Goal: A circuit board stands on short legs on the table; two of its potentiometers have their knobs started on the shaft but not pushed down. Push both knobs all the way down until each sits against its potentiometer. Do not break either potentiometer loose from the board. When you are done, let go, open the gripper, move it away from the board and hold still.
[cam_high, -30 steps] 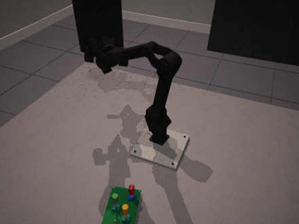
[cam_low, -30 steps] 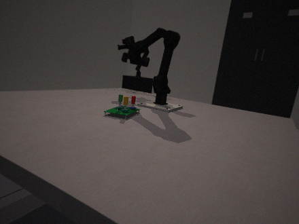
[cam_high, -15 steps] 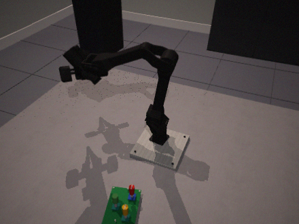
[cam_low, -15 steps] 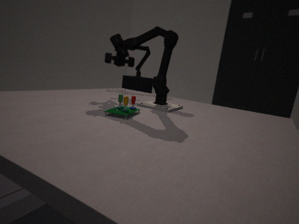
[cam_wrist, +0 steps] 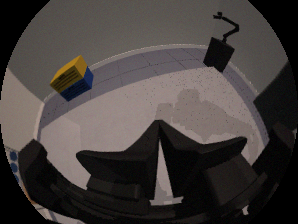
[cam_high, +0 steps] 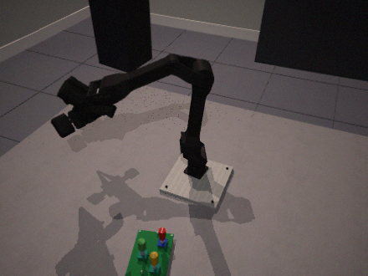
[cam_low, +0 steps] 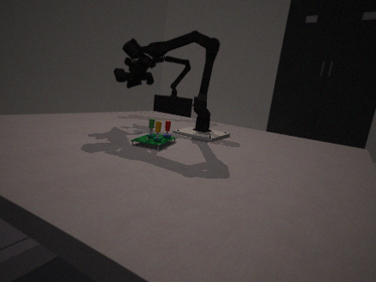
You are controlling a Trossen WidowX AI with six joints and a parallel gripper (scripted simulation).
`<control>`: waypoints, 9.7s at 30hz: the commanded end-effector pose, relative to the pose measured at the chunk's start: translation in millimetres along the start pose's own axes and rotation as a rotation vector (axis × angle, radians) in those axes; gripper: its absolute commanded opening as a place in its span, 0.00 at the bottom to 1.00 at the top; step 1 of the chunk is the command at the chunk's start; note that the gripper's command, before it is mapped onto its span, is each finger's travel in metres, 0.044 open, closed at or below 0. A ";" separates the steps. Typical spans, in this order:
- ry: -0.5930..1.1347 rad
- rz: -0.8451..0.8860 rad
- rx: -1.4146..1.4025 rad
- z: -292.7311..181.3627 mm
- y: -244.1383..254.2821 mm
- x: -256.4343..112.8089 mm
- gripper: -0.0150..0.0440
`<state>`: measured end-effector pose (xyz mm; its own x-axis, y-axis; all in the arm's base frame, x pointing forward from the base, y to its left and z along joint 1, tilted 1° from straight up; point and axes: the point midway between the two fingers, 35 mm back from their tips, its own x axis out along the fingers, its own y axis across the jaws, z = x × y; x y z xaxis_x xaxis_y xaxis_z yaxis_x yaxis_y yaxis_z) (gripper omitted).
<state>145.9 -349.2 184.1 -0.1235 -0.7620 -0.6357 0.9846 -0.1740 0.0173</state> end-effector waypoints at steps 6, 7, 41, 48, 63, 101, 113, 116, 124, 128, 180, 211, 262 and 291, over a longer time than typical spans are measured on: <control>0.138 0.171 -0.179 -46.9 62.6 -37.0 0.25; 0.154 0.190 -0.202 -53.2 68.8 -42.4 0.25; 0.695 0.601 -1.123 -280.4 93.4 -287.6 0.25; 0.741 0.610 -1.227 -298.7 75.4 -310.8 0.25; 0.741 0.610 -1.227 -314.2 75.8 -298.3 0.25; 0.741 0.609 -1.227 -329.4 76.2 -286.1 0.25; 0.741 0.609 -1.227 -331.9 76.2 -284.1 0.25; 0.741 0.609 -1.227 -332.5 76.3 -283.6 0.25; 0.741 0.609 -1.227 -334.2 76.3 -282.2 0.25; 0.741 0.609 -1.227 -334.9 76.3 -281.7 0.25; 0.741 0.609 -1.227 -340.4 76.4 -277.3 0.25; 0.741 0.609 -1.227 -346.4 76.6 -272.4 0.25; 0.741 0.609 -1.227 -349.4 76.7 -270.0 0.25; 0.741 0.609 -1.227 -350.6 76.7 -269.1 0.25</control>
<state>297.7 60.4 95.4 0.0543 0.0039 -0.9985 0.3972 0.9174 0.0252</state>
